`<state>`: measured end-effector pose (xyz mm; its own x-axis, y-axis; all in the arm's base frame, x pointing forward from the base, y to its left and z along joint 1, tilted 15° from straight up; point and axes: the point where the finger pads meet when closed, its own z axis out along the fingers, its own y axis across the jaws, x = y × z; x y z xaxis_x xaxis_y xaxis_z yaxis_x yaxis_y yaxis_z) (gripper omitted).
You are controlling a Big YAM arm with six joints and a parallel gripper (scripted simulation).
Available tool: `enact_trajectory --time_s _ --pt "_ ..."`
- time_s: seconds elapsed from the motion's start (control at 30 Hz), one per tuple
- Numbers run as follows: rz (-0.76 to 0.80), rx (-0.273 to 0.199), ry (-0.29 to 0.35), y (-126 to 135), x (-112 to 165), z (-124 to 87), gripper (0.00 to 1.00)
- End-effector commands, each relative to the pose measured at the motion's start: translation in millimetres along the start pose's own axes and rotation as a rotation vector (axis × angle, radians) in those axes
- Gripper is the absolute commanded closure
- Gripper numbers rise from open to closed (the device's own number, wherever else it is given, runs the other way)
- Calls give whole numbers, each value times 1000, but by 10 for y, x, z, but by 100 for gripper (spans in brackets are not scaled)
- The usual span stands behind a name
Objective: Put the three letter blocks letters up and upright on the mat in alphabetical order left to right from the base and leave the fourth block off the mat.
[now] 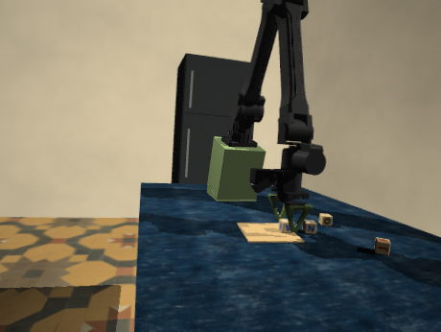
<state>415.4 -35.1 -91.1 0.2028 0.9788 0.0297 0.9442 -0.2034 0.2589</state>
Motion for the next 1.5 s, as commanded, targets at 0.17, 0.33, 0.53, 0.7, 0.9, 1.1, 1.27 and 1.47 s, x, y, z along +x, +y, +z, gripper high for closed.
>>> enact_trajectory --time_s 0.17,0.33,0.53,0.7,0.9,1.1,1.27,1.47 --pt "-7 -1 -2 0 51 -123 5" --pt "-7 -11 0 32 55 -229 5" --pt "-6 -7 -1 5 51 -311 5" --pt "-6 18 -4 -61 43 -263 5" --pt "-6 -13 0 42 56 -405 5" --pt "-6 -4 -1 12 52 -374 5" --pt "-6 -7 -1 21 53 -386 5" --pt "-6 -10 0 24 54 -438 5"
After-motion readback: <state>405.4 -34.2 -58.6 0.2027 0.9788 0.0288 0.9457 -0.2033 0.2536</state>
